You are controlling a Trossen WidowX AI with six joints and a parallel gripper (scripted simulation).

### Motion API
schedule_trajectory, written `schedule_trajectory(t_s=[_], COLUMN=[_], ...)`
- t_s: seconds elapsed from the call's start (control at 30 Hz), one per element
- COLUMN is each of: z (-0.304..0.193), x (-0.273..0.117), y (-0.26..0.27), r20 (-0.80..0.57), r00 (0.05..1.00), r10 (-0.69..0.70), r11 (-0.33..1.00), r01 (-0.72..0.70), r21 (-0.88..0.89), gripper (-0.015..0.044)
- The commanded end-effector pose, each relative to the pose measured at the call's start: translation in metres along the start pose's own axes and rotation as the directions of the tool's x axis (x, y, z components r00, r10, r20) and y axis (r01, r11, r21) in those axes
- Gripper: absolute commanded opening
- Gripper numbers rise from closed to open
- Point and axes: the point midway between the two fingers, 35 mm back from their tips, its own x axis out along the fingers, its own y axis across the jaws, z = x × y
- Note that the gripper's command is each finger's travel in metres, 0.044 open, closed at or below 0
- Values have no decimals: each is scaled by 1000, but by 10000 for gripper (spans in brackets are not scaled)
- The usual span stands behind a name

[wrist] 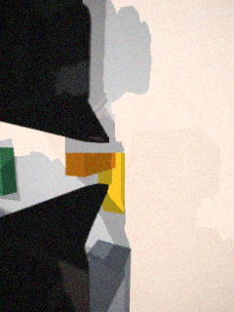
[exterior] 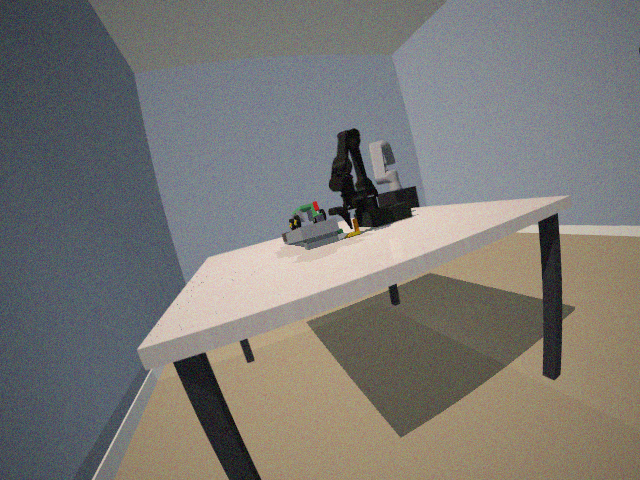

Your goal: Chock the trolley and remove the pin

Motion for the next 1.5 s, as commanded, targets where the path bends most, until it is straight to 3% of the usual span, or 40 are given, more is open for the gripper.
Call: schedule_trajectory(t_s=[0.0, 0.37, 1.47], z=[0, 0, -3], x=[0, -1, -112], y=[0, 0, 2], r20=[1, 1, -3], r00=[1000, 1000, 1000], r10=[-1, 0, 9], r11=[1000, 1000, 1000], r01=[1, 0, -9], r21=[0, 0, -3], gripper=[111, 0, 0])
